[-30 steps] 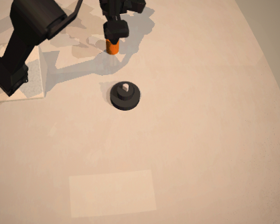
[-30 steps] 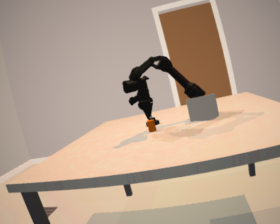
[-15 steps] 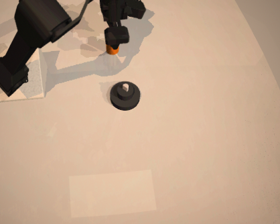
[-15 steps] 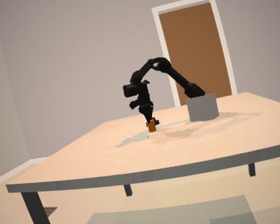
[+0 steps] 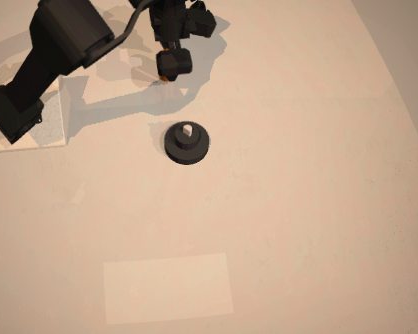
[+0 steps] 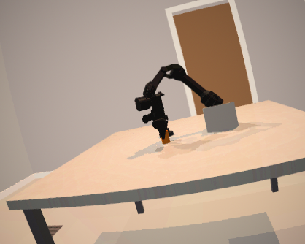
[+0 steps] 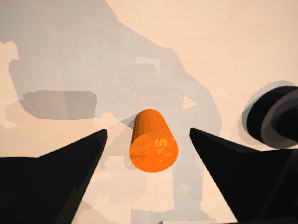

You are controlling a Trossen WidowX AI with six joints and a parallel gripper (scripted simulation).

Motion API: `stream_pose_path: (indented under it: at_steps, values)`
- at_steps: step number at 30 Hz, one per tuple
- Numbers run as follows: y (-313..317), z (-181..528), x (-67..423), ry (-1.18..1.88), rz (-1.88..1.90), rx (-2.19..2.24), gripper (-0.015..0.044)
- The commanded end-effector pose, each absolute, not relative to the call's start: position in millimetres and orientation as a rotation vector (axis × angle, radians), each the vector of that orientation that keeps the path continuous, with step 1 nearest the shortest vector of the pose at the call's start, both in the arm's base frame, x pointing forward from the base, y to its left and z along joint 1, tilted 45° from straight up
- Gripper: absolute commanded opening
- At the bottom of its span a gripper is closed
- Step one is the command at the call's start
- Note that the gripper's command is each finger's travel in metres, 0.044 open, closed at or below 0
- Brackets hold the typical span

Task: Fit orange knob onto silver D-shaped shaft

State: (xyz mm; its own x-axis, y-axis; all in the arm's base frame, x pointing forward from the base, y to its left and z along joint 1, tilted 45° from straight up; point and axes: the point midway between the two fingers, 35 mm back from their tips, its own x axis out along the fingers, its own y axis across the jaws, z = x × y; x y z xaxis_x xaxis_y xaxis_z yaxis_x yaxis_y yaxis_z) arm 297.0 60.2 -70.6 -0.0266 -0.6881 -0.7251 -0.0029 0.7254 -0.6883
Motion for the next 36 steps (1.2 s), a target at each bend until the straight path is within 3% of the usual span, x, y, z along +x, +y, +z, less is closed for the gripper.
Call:
stream_pose_path:
  at_steps: [1,11,20,27,33,36]
  values:
    - [53.6,-76.5,294.7,1.522,-0.604,-0.603,0.0440]
    - [43.9,-85.4,293.1,1.521,-0.606,-0.604,0.0440]
    - [43.9,-85.4,293.1,1.521,-0.606,-0.604,0.0204]
    - [43.9,-85.4,293.1,1.521,-0.606,-0.604,0.0157]
    - [52.0,-79.1,295.8,1.522,-0.604,-0.603,0.0000]
    - [58.8,-73.4,297.8,1.522,-0.603,-0.602,0.0000]
